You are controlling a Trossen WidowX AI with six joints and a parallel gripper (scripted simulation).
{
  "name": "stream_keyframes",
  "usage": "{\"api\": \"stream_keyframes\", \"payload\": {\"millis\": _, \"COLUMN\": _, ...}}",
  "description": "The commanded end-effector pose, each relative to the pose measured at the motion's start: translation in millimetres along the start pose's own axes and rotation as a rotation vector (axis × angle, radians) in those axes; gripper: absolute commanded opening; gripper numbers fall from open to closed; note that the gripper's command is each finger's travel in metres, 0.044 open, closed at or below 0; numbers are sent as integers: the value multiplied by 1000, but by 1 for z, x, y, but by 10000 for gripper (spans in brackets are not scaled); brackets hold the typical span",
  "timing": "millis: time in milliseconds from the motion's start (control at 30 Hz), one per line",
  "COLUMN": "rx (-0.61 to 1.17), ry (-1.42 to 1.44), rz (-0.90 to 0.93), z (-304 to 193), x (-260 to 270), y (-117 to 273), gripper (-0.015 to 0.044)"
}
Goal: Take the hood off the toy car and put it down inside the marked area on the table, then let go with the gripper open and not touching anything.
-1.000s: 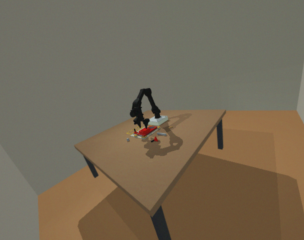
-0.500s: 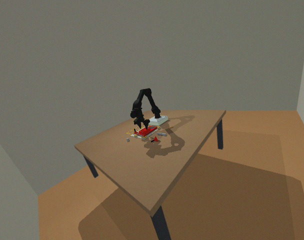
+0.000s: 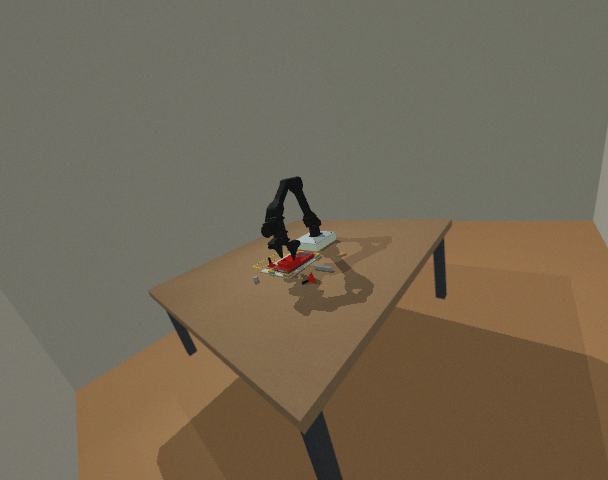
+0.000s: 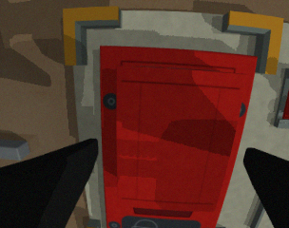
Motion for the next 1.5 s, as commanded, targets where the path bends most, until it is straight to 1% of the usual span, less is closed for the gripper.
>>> {"api": "stream_keyframes", "payload": {"millis": 0, "rx": 2, "ry": -4, "rz": -6, "z": -1, "x": -1, "y": -3, "gripper": 440}}
{"api": "stream_keyframes", "payload": {"millis": 1100, "rx": 2, "ry": -4, "rz": -6, "z": -1, "x": -1, "y": -19, "gripper": 440}}
{"api": "stream_keyframes", "payload": {"millis": 1233, "rx": -1, "ry": 1, "rz": -1, "z": 0, "x": 0, "y": -16, "gripper": 335}}
{"api": "stream_keyframes", "payload": {"millis": 1467, "rx": -1, "ry": 1, "rz": -1, "z": 0, "x": 0, "y": -16, "gripper": 288}}
Point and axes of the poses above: the point midway between the two fingers, 35 mm back from their tips, its own y axis back along the fingers, its own x axis across the jaws, z = x × y, the point moved 1 cm from there along y, back along the fingers, and after that the axes turned 4 degrees about y, right-handed, at the moved point
